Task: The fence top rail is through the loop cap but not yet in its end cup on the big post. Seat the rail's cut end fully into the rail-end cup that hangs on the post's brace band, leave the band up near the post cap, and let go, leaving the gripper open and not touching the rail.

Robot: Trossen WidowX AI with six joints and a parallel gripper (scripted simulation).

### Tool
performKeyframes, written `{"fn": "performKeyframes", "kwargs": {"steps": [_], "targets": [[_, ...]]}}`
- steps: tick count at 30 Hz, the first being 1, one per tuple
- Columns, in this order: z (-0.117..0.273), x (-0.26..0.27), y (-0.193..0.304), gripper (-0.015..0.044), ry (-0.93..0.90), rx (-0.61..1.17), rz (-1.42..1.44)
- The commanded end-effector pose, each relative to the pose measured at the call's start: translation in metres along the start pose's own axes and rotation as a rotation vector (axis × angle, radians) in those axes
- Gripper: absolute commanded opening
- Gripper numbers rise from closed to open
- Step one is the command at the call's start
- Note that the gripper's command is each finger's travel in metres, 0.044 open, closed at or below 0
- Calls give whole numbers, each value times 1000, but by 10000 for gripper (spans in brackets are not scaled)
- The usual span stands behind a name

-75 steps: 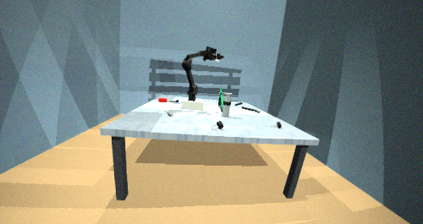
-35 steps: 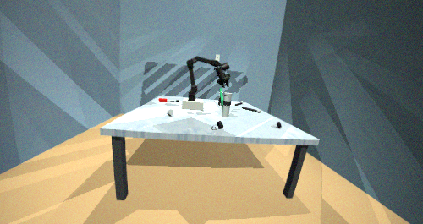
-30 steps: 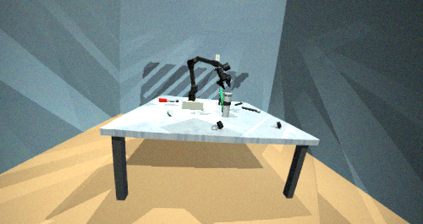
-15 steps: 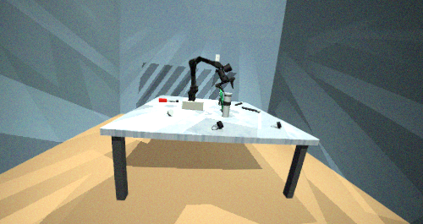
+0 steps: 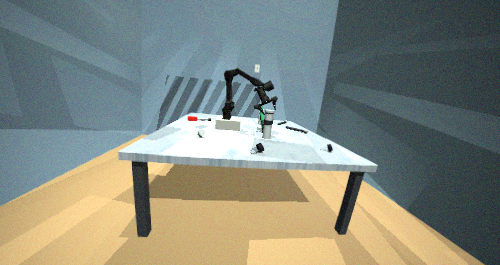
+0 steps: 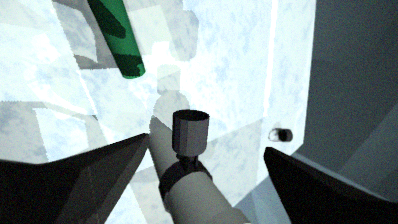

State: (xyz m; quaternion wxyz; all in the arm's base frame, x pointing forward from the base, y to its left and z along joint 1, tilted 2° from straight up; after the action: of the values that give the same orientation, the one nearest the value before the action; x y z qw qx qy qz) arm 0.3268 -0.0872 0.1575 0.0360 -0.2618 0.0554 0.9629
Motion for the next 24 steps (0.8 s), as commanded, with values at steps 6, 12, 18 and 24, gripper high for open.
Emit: {"fn": "performKeyframes", "kwargs": {"steps": [6, 12, 18, 24], "targets": [[-18, 14, -1, 440, -16, 3, 4], [-27, 13, -1, 440, -15, 4, 4], [-37, 13, -1, 440, -15, 4, 5], [-47, 13, -1, 440, -14, 4, 5]]}}
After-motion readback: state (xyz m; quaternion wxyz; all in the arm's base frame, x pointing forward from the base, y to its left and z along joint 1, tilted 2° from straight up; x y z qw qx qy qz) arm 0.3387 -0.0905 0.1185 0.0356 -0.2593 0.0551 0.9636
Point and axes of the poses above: the point midway between the two fingers, 35 mm back from their tips, its own z axis back along the fingers, its own x axis across the jaws, y = z × x, the point moved 3 cm from there along z, back along the fingers, and after that the axes turned 11 degrees about z, right-handed, at the moved point
